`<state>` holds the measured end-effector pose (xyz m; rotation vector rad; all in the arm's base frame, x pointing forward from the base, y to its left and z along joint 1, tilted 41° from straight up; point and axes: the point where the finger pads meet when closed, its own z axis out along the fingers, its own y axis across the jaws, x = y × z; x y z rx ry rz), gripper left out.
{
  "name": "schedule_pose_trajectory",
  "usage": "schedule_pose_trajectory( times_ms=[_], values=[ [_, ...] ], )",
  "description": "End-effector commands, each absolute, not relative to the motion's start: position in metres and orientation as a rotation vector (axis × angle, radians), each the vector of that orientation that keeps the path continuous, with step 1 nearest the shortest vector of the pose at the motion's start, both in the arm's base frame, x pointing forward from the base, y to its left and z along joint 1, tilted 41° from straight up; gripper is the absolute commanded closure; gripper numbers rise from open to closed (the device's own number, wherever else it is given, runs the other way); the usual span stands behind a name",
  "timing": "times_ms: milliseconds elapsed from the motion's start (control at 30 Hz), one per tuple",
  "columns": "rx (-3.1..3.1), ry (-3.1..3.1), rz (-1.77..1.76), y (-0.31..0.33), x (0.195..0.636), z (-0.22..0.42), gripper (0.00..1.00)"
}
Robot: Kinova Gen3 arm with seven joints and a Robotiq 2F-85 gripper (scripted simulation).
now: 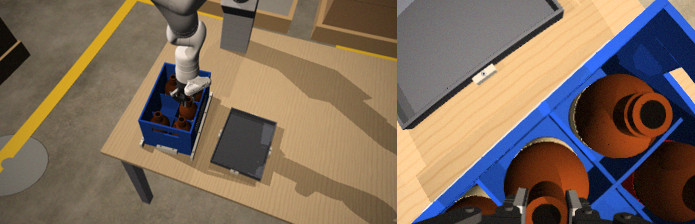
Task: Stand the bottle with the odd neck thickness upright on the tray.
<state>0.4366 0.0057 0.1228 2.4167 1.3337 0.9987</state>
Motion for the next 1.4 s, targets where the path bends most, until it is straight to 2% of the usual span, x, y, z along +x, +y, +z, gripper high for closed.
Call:
schedule_pose_trajectory(
  times_ms=[0, 67, 100, 1367],
  values=[
    [2.416, 1.334, 0.999, 0.0056, 0.4369, 0.1229, 1.0],
    [2.416, 1.334, 0.999, 0.0056, 0.4369, 0.1229, 1.0],
    [2.416, 1.334, 0.999, 0.0056, 0.4369, 0.1229, 0.36],
    [2.416, 1.334, 0.999, 0.0055, 0.436, 0.1239, 0.36]
  ],
)
